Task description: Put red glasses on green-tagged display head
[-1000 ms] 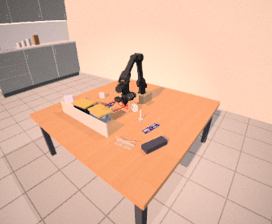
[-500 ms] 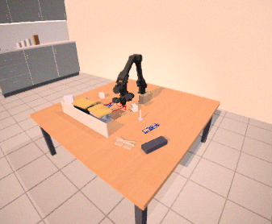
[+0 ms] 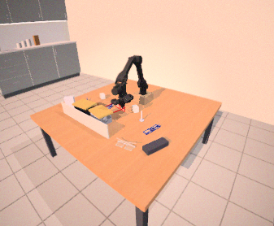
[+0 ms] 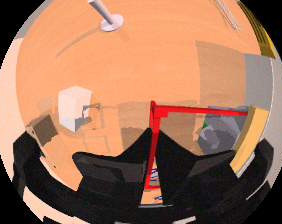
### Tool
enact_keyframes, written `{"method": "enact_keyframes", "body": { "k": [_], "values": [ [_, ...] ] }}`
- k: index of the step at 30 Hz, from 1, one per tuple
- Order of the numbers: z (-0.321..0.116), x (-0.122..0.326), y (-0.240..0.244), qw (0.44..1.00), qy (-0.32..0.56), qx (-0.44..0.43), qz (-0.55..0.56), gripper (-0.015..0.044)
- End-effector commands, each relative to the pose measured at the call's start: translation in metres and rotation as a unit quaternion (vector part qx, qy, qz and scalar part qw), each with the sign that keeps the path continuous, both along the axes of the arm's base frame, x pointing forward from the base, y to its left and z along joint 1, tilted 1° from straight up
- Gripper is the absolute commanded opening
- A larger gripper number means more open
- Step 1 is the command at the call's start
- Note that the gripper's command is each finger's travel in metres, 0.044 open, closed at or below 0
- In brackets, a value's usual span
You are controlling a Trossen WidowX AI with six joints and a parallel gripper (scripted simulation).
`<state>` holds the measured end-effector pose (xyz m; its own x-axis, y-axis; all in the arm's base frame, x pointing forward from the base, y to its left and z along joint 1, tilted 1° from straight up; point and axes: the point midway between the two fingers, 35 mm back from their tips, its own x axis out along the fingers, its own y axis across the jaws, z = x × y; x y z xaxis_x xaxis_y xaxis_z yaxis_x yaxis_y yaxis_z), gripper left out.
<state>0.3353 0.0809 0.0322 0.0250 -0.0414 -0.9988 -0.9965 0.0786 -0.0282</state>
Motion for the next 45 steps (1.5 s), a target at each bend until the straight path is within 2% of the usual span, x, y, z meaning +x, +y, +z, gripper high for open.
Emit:
{"method": "enact_keyframes", "body": {
  "k": [1, 45],
  "values": [
    [-0.002, 0.005, -0.001, 1.000, 0.003, -0.004, 0.002, 0.0000],
    [0.000, 0.065, -0.005, 1.000, 0.000, -0.004, 0.002, 0.0000]
  ]
}}
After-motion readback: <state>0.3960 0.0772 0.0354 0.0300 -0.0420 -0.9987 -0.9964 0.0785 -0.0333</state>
